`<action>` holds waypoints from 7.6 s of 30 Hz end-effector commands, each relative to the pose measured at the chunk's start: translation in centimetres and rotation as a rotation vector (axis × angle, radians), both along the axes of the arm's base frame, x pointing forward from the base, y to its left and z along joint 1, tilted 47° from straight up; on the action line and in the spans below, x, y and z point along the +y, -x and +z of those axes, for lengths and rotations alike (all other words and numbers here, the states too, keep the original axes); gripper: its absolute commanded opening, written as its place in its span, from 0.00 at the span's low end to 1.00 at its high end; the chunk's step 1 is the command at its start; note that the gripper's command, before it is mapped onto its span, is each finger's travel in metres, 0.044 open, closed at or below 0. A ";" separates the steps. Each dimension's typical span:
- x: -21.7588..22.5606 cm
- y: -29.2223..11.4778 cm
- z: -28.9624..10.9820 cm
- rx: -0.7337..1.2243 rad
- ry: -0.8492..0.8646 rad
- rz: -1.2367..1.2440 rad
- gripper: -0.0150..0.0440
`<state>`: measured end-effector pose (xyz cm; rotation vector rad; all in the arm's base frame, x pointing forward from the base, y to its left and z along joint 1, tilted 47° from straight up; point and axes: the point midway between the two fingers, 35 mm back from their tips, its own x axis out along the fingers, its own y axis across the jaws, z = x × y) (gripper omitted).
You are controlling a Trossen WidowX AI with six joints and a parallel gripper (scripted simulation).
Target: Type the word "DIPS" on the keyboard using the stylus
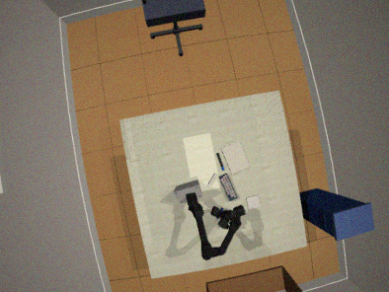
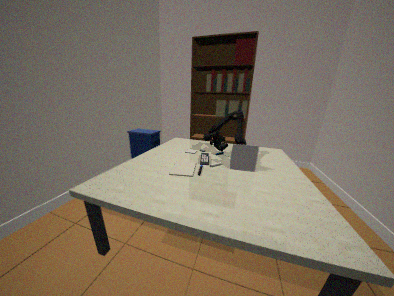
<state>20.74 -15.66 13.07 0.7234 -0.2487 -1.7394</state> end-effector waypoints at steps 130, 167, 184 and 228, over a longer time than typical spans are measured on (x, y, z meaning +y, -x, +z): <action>12.3 -12.3 -2.8 0.507 -1.438 0.875 0.25; 11.9 -12.7 -3.4 0.507 -1.437 0.875 0.39; 11.6 -12.7 -3.6 0.507 -1.437 0.875 0.39; 10.9 -12.9 -4.3 0.507 -1.436 0.875 0.39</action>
